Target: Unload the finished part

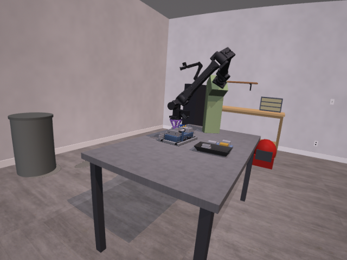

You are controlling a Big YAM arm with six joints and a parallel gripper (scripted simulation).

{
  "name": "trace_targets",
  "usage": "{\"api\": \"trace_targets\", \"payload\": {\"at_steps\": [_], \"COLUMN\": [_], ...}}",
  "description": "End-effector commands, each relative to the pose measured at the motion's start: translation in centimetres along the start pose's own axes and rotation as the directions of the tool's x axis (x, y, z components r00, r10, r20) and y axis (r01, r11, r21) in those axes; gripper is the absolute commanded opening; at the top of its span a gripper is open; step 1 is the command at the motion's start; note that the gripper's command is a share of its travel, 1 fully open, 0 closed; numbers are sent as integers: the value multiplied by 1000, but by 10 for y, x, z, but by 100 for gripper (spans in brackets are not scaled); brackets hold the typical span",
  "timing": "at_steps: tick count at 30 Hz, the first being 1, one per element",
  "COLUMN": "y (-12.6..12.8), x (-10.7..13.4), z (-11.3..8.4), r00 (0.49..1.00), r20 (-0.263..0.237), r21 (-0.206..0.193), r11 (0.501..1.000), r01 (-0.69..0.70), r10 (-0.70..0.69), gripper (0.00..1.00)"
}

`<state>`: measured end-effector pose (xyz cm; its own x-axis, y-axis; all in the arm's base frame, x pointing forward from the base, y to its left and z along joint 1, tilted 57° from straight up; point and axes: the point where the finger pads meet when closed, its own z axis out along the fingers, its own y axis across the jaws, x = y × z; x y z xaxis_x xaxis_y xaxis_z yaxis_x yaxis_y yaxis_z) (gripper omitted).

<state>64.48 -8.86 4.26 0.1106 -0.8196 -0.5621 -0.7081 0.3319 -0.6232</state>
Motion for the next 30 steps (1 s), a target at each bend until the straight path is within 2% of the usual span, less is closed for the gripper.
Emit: {"api": "trace_targets", "payload": {"at_steps": [1, 18, 23, 30], "y": [-6, -6, -15, -12], "x": [-3, -3, -3, 6], "z": [1, 1, -13, -28], "r00": [1000, 1000, 1000, 1000], "r20": [4, 4, -2, -13], "r21": [15, 16, 35, 27], "r11": [1000, 1000, 999, 1000], "r01": [7, 8, 18, 5], "r10": [-7, -8, -18, -4], "gripper": [0, 0, 0, 0]}}
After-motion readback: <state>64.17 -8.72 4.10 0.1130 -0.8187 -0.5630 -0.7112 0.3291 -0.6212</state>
